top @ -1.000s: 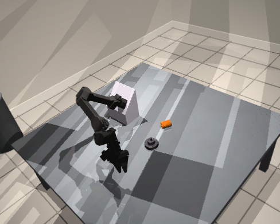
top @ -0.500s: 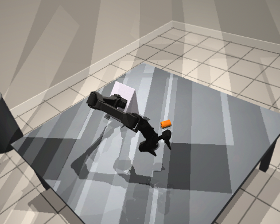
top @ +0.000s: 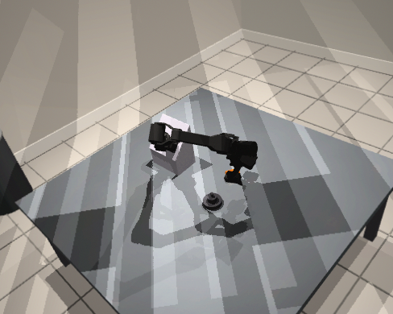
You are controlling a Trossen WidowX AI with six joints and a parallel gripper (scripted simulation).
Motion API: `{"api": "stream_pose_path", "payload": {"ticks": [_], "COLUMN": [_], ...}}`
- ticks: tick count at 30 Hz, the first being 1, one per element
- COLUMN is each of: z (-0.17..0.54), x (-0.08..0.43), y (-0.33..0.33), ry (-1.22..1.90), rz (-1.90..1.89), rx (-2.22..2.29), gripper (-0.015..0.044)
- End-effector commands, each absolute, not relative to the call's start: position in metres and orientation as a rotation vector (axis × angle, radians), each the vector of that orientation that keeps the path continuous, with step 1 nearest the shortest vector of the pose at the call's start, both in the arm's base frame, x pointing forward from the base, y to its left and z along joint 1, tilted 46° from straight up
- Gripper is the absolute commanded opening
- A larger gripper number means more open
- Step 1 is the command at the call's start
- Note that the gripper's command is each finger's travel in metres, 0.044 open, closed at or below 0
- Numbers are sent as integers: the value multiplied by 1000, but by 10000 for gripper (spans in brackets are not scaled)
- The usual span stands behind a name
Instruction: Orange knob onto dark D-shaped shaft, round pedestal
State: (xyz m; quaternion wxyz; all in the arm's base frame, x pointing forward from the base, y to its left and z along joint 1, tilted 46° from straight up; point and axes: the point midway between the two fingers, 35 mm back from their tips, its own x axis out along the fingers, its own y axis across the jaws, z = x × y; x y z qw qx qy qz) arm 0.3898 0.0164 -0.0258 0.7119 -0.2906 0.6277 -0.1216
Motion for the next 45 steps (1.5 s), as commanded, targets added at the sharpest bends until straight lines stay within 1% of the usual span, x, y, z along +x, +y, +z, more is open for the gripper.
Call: {"api": "stream_pose_path", "payload": {"ticks": [1, 4, 6, 17, 22, 45], "z": [-69, -93, -99, -99, -115, -136], "x": [340, 302, 290, 289, 289, 290], "y": [42, 55, 57, 58, 40, 19], "ry": [1587, 1708, 1743, 1745, 1745, 1745], "rz": [-60, 112, 168, 171, 170, 169], "rx": [-997, -1271, -1360, -1364, -1365, -1366], "gripper": [440, 440, 440, 440, 440, 440]}}
